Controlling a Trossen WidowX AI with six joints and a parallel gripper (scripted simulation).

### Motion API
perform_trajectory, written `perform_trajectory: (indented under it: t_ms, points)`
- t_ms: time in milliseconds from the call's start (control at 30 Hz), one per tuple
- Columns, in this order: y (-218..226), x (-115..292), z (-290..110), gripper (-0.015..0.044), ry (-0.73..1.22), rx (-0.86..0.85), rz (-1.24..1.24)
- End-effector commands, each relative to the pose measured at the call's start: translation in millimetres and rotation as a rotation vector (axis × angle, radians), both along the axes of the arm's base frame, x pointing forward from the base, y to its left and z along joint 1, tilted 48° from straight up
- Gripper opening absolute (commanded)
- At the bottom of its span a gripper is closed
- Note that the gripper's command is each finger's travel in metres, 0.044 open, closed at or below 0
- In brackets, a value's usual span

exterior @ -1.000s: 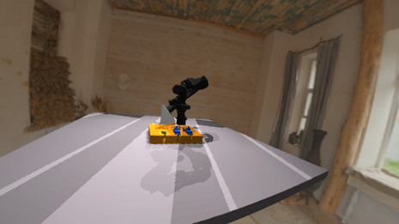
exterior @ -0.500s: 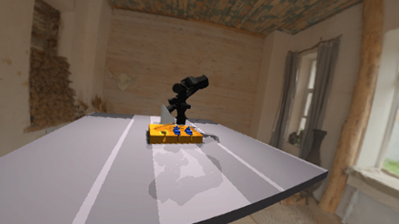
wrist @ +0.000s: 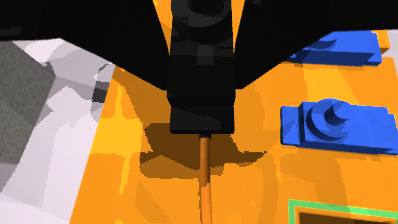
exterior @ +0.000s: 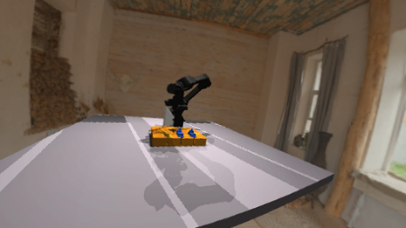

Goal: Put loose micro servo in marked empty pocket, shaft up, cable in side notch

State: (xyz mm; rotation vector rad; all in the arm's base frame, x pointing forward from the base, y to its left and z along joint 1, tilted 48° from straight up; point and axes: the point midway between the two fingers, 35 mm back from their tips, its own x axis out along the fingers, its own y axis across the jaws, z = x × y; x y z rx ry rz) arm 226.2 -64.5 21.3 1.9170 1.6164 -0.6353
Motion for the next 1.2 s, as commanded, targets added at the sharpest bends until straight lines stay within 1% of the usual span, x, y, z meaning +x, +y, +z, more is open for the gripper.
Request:
perform_trajectory:
  t_ms: [0, 333, 533, 1167]
  points:
    - [-14, 0, -12, 0.0, -0.008, -0.011, 0.001]
    - [-46, -6, -47, 0.0, -0.009, -0.013, 0.001]
    - [-48, -6, -49, 0.0, -0.033, -0.019, 0.024]
    - [-48, -6, -49, 0.0, -0.488, -0.125, 0.446]
